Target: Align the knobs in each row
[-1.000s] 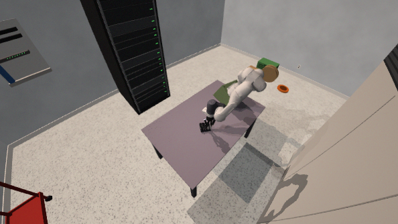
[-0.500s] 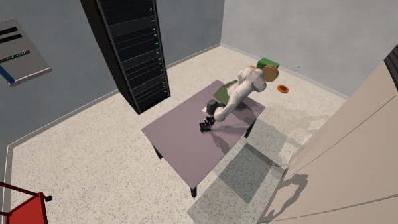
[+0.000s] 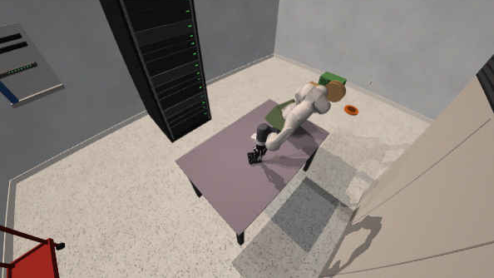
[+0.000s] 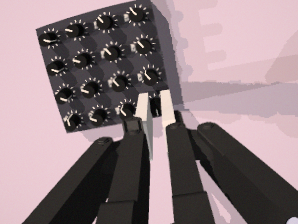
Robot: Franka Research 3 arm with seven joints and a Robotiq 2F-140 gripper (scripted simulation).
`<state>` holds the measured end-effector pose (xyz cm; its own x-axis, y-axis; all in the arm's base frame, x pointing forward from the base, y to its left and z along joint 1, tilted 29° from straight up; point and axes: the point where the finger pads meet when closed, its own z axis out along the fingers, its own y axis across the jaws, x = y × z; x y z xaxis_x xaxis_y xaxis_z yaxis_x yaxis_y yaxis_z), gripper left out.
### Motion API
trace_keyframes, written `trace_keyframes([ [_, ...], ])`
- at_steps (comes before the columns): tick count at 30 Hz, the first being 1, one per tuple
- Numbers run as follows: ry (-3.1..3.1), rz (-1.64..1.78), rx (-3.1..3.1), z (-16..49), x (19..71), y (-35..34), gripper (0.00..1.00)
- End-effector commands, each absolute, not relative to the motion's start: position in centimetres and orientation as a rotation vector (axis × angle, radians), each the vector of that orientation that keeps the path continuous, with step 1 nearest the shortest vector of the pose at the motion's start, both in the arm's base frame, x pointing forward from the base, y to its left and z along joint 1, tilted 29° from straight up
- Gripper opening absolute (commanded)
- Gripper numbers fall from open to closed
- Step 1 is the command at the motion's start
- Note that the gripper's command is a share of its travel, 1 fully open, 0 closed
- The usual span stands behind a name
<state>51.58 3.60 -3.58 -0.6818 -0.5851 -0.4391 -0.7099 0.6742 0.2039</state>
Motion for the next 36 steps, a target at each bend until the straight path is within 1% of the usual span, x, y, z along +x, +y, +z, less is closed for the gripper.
trace_keyframes([
  [1, 2.549, 0.514, -1.027, -3.62, 51.66, 3.68, 0.05],
  [36, 2.521, 0.503, -1.079, -3.62, 51.66, 3.68, 0.05],
])
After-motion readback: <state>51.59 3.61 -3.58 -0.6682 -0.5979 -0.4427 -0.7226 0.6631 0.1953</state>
